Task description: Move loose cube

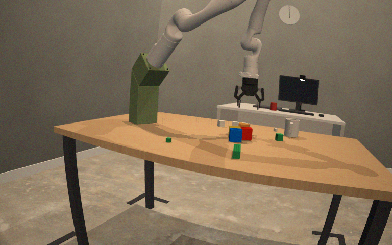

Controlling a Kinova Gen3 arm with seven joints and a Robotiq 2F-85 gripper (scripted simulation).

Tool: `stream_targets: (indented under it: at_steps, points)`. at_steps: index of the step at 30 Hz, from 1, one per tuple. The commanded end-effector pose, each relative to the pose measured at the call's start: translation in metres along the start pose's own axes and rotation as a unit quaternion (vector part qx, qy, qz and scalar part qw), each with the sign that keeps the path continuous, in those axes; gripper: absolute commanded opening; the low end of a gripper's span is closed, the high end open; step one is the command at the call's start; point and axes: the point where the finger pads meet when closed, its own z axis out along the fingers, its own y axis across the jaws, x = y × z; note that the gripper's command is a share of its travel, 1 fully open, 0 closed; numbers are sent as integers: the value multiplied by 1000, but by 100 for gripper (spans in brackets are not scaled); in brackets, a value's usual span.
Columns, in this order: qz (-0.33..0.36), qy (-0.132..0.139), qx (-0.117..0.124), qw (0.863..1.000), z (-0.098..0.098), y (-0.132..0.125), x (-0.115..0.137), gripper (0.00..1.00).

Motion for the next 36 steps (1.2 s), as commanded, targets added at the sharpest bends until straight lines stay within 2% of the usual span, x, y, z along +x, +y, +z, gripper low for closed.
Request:
stream_targets:
  at_steps: [1,36]
  points:
    - [-13,-4,-2,1000,0,9,5,100]
    - [-20,-5,-5,1000,0,13,6,100]
